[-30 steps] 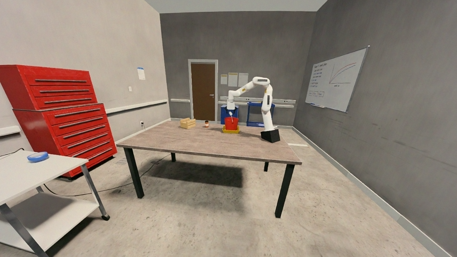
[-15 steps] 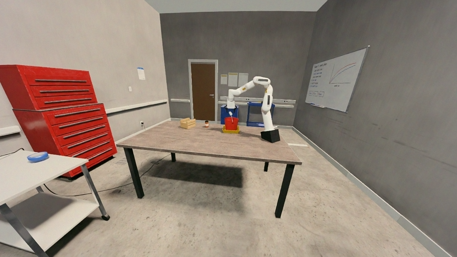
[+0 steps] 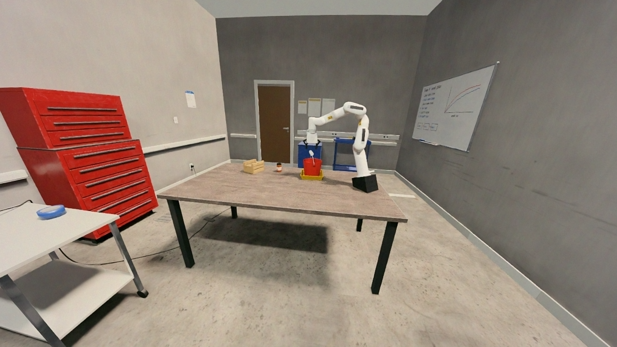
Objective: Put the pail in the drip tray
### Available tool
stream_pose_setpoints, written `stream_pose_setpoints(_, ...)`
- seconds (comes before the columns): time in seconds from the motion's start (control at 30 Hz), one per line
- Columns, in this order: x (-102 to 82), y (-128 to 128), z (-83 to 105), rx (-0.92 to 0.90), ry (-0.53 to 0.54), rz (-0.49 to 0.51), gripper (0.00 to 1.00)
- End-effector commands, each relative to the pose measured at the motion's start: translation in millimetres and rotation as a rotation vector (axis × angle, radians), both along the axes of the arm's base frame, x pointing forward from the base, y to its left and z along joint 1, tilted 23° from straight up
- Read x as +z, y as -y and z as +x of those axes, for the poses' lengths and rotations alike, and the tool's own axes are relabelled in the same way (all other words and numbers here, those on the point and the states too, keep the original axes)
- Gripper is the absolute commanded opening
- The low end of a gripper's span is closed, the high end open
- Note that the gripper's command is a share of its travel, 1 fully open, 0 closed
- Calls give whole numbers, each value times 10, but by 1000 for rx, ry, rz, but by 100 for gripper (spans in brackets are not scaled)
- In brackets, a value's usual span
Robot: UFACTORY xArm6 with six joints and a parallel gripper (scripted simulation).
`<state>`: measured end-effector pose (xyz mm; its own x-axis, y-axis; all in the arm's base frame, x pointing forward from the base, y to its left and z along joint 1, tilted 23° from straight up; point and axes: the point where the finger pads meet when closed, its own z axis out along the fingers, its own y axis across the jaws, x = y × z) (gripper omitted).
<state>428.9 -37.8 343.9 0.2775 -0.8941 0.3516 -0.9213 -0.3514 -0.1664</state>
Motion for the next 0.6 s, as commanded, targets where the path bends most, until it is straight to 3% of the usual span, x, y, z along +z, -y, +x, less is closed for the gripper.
stream_pose_setpoints(0.0,132,-36,-28,0,4,0,100)
stream_pose_setpoints(0.57,332,-96,-87,0,4,0,100)
